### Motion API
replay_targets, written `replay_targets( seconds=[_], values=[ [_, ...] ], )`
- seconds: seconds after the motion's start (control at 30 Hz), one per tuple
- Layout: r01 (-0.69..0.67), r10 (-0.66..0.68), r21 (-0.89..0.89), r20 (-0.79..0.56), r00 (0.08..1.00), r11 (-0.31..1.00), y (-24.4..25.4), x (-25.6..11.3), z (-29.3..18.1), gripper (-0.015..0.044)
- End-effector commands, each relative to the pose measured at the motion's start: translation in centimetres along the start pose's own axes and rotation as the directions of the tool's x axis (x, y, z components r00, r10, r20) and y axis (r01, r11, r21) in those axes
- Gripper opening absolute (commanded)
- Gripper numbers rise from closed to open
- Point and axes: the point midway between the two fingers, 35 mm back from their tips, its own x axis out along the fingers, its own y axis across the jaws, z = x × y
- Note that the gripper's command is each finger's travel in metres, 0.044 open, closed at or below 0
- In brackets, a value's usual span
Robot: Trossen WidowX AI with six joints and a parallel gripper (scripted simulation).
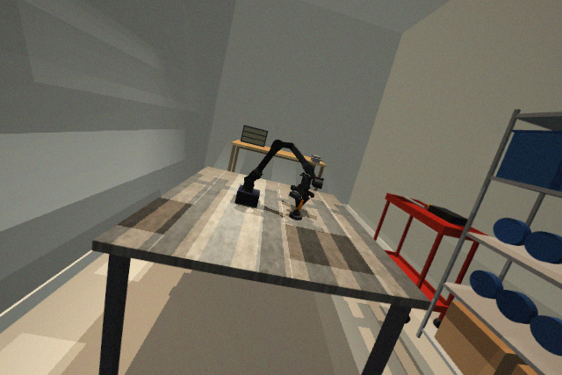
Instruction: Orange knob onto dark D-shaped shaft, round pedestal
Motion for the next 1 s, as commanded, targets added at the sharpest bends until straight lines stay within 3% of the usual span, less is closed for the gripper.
replay_targets(
  seconds=[0.0,0.23,0.5,0.73,0.97],
  values=[
    [0.006,-0.005,0.255,-0.004,1.0,0.967,-0.14,-0.16,-0.2,0.0],
    [0.006,-0.005,0.679,-0.004,1.0,0.734,-0.05,0.03,-0.14,0.0],
    [0.005,-0.005,0.965,-0.004,1.0,0.263,0.07,0.24,-0.01,0.0],
    [0.003,-0.005,0.975,-0.004,1.0,-0.221,0.22,0.2,0.23,0.0],
    [0.0,-0.005,0.757,-0.004,1.0,-0.653,0.23,0.0,0.35,0.0]
  ],
)
